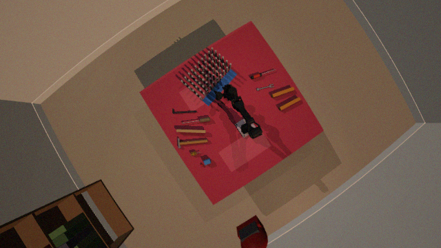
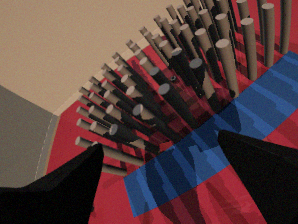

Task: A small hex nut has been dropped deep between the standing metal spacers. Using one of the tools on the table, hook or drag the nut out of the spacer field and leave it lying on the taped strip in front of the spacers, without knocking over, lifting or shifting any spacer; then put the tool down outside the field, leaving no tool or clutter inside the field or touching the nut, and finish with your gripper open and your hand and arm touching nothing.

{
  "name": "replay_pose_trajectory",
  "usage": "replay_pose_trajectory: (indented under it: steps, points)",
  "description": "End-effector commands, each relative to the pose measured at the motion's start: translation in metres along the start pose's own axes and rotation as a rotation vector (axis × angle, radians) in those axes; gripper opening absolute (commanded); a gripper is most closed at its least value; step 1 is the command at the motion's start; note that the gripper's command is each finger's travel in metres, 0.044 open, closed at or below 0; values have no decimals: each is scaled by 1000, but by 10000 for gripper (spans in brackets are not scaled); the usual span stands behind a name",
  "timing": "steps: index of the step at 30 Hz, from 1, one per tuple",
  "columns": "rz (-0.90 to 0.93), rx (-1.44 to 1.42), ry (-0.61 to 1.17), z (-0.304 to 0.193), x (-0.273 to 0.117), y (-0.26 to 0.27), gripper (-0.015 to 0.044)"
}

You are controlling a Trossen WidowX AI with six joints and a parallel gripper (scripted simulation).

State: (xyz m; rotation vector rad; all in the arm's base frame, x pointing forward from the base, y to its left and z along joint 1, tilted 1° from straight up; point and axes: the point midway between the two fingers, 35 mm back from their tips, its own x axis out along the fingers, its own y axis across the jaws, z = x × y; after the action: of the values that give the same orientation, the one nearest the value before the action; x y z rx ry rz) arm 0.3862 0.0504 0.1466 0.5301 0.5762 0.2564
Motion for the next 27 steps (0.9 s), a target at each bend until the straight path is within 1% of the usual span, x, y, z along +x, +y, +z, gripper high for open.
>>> replay_pose_trajectory:
  steps: [1, 5, 13, 20, 27]
  points:
    - [11, 422, 155, -25, 12, 51, 440]
    - [-42, 739, 283, -51, 14, 87, 440]
    - [-177, 1108, 419, -86, 6, 129, 440]
    - [-354, 1408, 498, -117, -9, 163, 440]
    - [-576, 1681, 521, -148, -31, 193, 440]
